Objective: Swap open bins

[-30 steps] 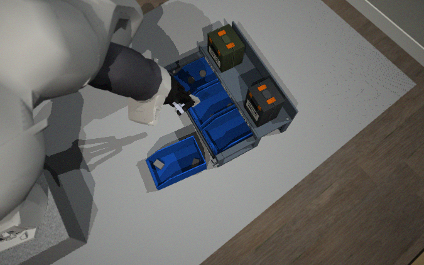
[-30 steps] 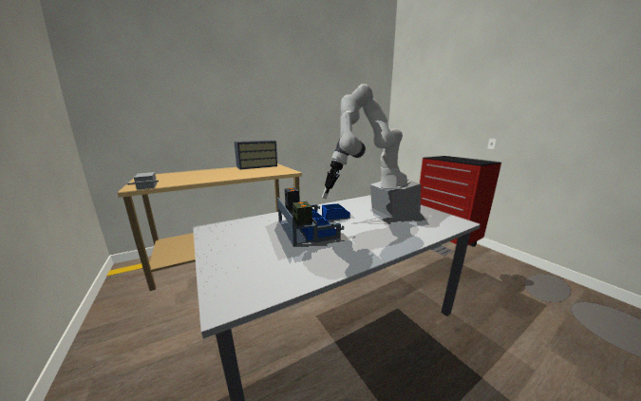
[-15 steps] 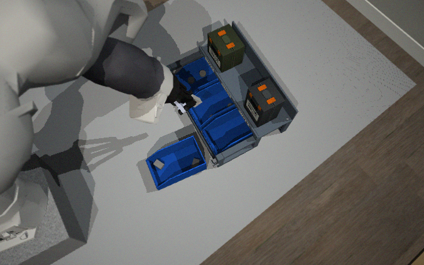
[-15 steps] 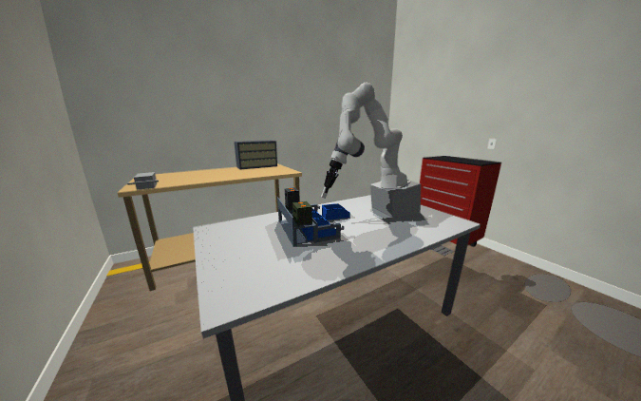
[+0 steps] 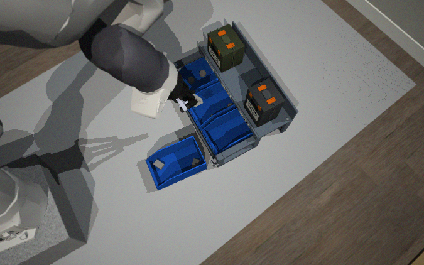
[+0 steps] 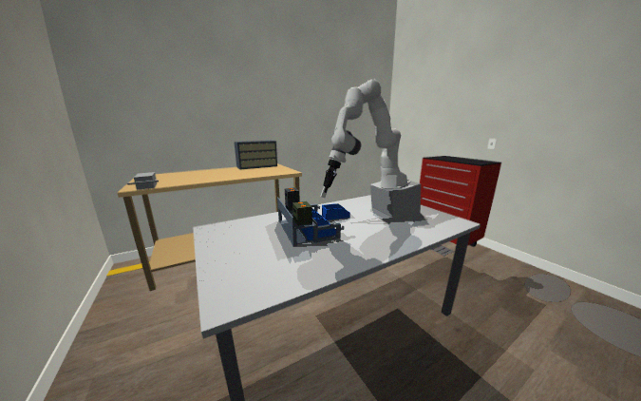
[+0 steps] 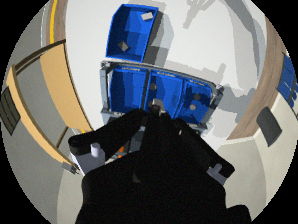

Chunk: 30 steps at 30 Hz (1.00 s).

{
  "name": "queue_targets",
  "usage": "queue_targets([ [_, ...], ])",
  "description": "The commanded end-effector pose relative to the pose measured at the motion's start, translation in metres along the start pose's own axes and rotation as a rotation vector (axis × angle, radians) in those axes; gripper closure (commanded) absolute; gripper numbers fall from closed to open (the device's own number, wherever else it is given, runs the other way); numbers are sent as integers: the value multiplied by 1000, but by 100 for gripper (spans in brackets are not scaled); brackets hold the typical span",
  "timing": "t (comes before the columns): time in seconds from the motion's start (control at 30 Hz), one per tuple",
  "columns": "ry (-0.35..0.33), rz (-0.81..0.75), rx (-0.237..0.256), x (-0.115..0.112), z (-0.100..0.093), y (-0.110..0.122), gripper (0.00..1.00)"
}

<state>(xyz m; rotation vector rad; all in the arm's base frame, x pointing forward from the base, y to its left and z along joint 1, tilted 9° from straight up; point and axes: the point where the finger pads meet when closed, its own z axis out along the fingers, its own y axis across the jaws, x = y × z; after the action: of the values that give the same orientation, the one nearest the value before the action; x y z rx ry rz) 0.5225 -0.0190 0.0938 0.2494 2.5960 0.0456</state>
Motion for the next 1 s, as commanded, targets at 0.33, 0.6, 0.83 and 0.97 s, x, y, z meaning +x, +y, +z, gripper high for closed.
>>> queue_targets([
  [0.33, 298, -46, 39, 8, 2, 5, 100],
  [0.6, 336, -38, 44, 8, 2, 5, 100],
  [0.83, 378, -72, 55, 10, 2, 4, 100],
  [0.97, 378, -71, 54, 12, 1, 2, 100],
])
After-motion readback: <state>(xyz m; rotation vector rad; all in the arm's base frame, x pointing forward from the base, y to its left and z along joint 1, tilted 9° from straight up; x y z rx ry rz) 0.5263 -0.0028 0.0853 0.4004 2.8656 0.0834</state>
